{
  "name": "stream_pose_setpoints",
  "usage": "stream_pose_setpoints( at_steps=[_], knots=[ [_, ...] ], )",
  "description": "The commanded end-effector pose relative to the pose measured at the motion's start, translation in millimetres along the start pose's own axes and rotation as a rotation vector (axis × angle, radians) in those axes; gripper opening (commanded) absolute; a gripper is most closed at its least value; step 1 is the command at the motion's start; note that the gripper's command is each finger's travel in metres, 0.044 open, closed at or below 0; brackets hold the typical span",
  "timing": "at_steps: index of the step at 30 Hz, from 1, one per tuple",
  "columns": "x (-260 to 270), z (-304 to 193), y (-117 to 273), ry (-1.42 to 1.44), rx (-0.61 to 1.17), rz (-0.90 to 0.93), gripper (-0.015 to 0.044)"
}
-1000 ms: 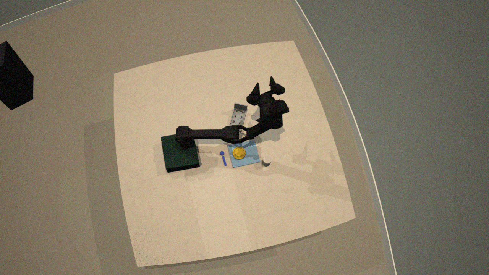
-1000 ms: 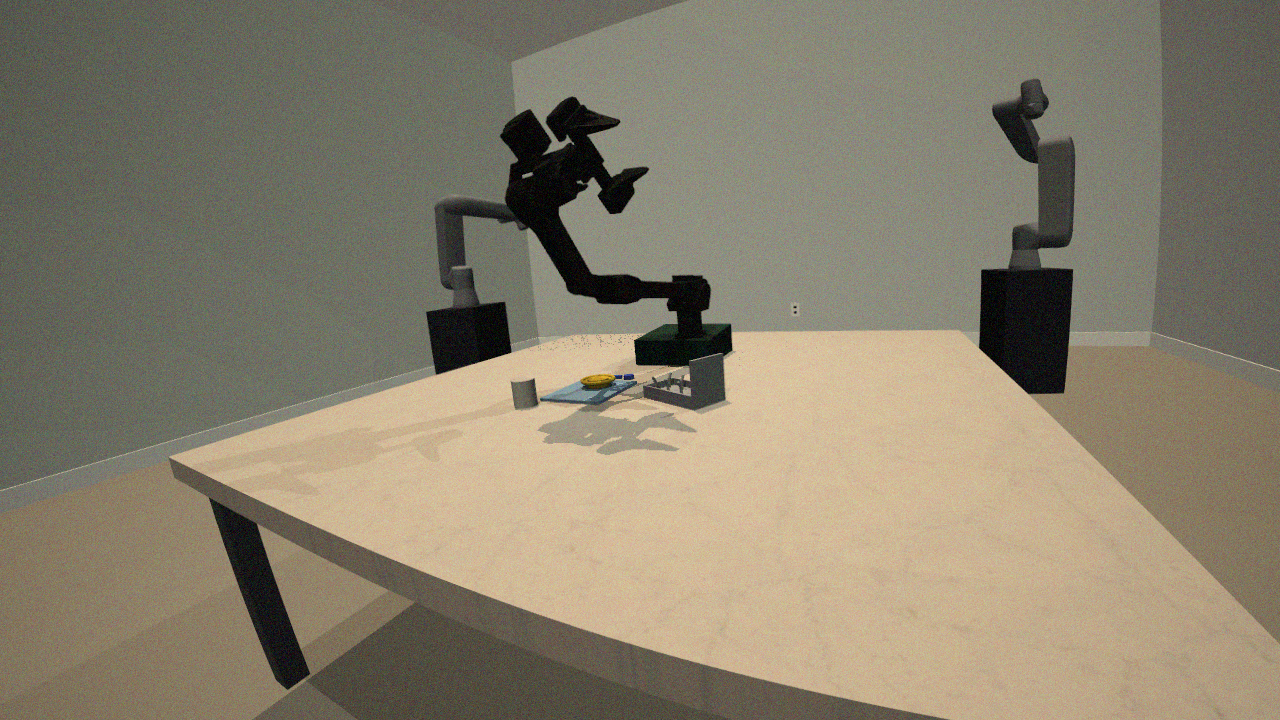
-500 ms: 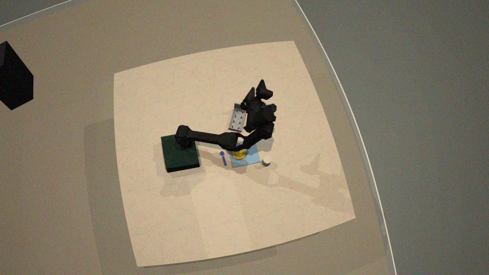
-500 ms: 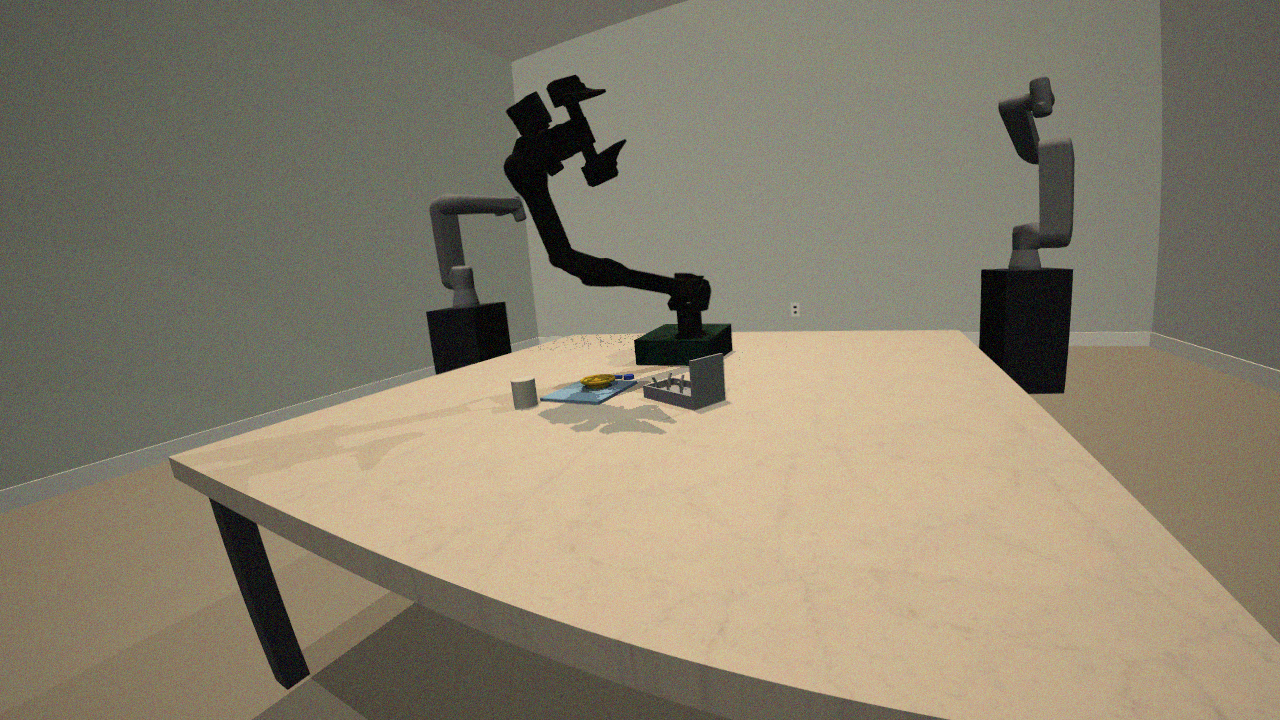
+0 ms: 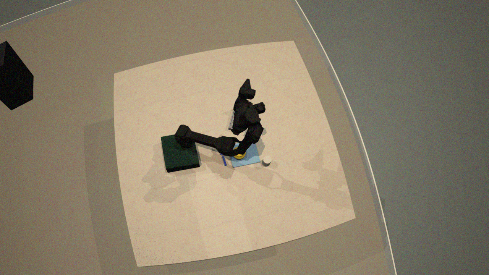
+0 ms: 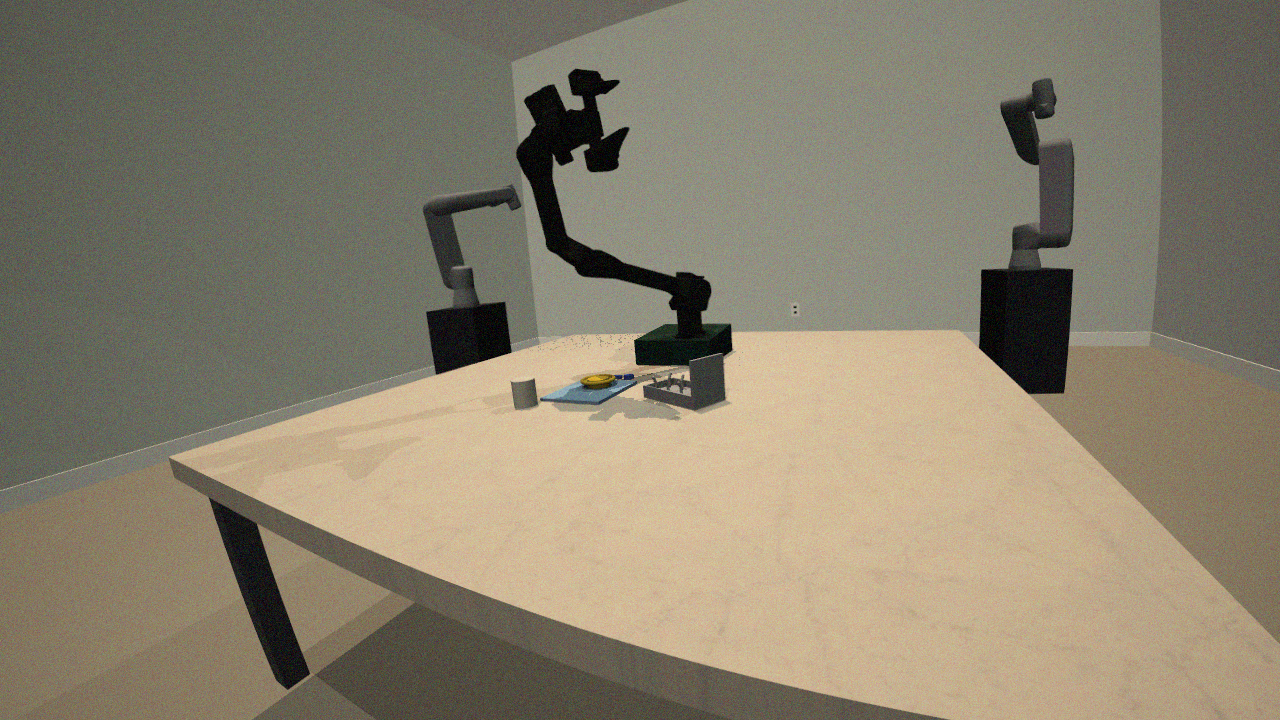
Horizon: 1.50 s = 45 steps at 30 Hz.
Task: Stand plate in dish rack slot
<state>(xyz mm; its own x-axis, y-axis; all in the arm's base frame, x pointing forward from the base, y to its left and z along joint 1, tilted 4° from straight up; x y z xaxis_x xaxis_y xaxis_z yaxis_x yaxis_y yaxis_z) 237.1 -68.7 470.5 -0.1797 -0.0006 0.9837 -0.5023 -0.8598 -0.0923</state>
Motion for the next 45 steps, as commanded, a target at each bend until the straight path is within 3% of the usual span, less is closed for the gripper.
stream_pose_setpoints(
  at_steps=[1, 18, 28, 45],
  knots=[
    [14.5, -16.3, 11.0, 0.09, -0.019, 0.006, 0.04],
    [48.8, -99.4, 31.0, 0.527, -0.158, -0.138, 0.04],
    [52.9, -141.8, 11.9, 0.724, -0.203, -0.272, 0.04],
    [14.2, -167.7, -48.3, 1.039, -0.221, -0.725, 0.04]
  ],
)
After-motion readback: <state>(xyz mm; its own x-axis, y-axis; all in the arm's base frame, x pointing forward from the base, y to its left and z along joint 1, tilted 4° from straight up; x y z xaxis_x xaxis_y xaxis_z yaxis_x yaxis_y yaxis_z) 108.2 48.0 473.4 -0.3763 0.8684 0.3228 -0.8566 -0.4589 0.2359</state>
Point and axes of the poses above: the point midway between the two fingers, 35 mm back from their tips, its own y axis back along the fingers, its own x axis across the jaws, z = x × y, the point moved 2 cm from there along y, back along the fingers, and after that the axes turned 10 degrees about y, right-handed, at the moved point
